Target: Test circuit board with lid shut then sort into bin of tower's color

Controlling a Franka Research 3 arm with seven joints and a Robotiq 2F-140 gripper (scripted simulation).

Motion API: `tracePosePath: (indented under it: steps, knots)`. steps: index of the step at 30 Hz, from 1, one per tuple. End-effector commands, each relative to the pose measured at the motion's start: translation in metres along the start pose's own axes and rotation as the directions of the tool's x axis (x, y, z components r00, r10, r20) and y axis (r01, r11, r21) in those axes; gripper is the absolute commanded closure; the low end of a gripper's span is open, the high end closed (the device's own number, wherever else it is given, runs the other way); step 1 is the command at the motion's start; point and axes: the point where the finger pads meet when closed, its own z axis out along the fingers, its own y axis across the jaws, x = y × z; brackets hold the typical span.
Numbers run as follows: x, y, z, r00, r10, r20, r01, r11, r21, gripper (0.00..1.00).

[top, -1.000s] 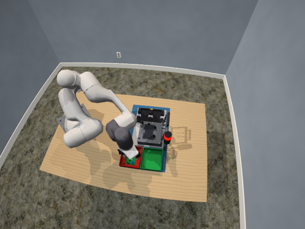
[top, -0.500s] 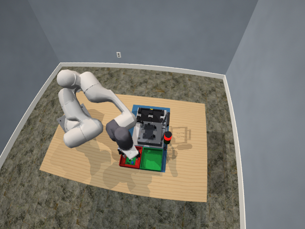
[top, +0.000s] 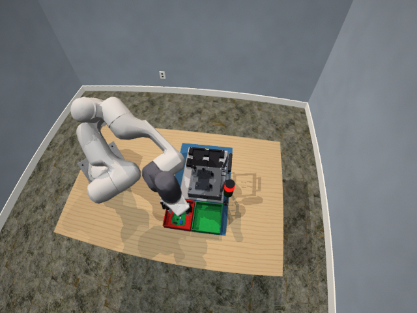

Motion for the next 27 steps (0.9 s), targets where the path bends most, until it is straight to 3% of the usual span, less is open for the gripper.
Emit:
tracePosePath:
  steps: [1, 5, 8, 17, 27]
  knots:
    - [0.007, 0.004, -0.022, 0.999, 0.024, -0.025, -0.024, 1.000, 0.005, 0.42]
    - [0.007, 0.004, -0.051, 0.999, 0.024, -0.025, -0.024, 1.000, 0.005, 0.42]
    - [0.007, 0.004, -0.056, 0.999, 0.024, -0.025, -0.024, 1.000, 0.005, 0.42]
    - [0.005, 0.004, -0.110, 0.999, 0.024, -0.025, -0.024, 1.000, 0.005, 0.42]
    - [0.005, 0.005, -0.118, 0.999, 0.024, -0.025, -0.024, 1.000, 0.005, 0.42]
